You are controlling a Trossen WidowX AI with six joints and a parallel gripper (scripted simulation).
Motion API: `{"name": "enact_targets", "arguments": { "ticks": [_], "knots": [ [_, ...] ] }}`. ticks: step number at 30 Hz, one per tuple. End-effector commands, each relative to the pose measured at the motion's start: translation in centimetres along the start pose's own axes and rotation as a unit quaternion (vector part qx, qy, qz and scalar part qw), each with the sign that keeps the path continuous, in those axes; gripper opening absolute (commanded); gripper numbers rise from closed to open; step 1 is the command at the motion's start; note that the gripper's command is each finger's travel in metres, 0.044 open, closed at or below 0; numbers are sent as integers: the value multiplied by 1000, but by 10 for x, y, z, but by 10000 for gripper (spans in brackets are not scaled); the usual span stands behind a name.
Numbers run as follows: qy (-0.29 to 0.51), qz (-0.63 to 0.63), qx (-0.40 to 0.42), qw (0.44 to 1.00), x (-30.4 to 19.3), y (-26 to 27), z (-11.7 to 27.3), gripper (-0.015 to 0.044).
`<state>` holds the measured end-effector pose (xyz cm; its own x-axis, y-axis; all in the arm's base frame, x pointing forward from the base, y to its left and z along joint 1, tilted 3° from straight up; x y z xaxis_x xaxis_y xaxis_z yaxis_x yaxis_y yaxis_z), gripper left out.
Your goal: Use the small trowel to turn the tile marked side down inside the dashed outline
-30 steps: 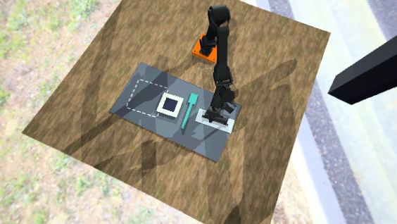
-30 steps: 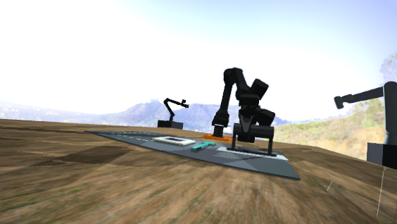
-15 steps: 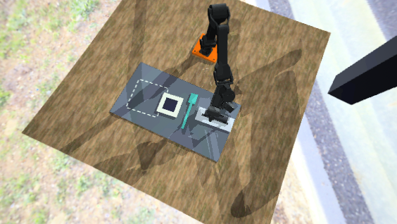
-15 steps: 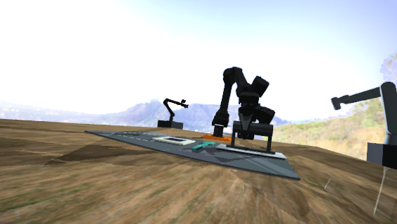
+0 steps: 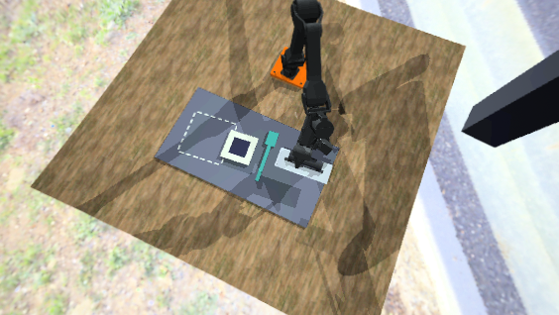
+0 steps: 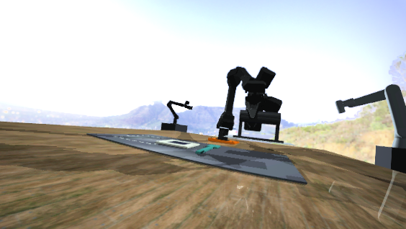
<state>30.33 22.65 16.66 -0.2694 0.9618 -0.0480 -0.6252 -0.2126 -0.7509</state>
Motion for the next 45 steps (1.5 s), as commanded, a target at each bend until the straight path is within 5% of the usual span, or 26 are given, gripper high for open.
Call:
{"name": "enact_targets", "arguments": {
  "ticks": [1,30,45],
  "knots": [
    [-4,-1,-9,1000,0,-6,4,0],
    [-43,-28,-13,999,-94,18,0,0],
    [-45,-29,-13,999,-96,22,-3,0]
  ]
}}
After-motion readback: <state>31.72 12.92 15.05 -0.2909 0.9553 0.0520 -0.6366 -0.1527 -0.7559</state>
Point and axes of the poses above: the point midway between the two fingers, 35 mm back from their tips, its own z axis back along the fingers, its own y axis across the jaws, x = y × z, the point moved 7 cm from there along z, back along the fingers, and after that the axes turned 7 degrees about z, right-handed, at the moved point
